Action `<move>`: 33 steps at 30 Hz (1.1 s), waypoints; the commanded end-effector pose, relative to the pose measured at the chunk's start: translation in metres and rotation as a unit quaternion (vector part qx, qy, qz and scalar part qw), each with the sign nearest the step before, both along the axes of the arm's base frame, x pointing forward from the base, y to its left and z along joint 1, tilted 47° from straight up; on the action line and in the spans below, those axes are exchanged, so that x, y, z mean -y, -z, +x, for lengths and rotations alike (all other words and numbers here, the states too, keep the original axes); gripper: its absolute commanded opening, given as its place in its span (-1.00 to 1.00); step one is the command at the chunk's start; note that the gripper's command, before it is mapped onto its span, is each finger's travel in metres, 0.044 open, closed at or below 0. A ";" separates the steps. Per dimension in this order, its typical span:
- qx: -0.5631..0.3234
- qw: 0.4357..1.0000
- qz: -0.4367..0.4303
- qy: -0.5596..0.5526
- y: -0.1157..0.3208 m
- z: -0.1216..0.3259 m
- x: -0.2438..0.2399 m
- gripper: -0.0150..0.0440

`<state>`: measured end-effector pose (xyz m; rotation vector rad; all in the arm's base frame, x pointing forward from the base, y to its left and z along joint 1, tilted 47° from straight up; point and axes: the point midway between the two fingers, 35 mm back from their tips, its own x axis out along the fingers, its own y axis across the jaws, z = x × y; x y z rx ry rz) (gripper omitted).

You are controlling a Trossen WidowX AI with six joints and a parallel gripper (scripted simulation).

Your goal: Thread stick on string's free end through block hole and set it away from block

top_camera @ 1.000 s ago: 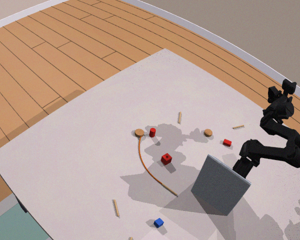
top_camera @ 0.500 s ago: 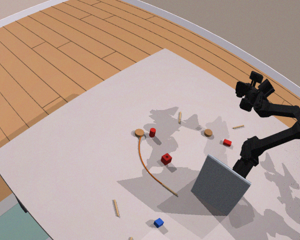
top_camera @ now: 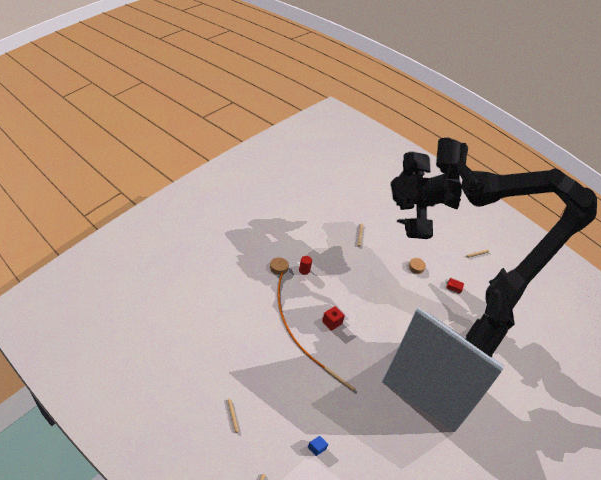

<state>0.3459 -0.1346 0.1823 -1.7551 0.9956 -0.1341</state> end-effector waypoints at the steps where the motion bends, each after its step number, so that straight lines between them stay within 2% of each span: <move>1: -0.088 0.995 0.041 -0.012 0.054 0.015 -0.031 1.00; 9: -0.280 0.958 0.053 -0.020 0.149 0.012 -0.091 1.00; 18: -0.495 0.868 -0.038 -0.009 0.236 -0.036 -0.146 1.00; 30: -0.508 0.860 -0.048 -0.008 0.241 -0.040 -0.149 1.00; 33: -0.465 0.884 -0.021 0.035 0.241 -0.040 -0.150 1.00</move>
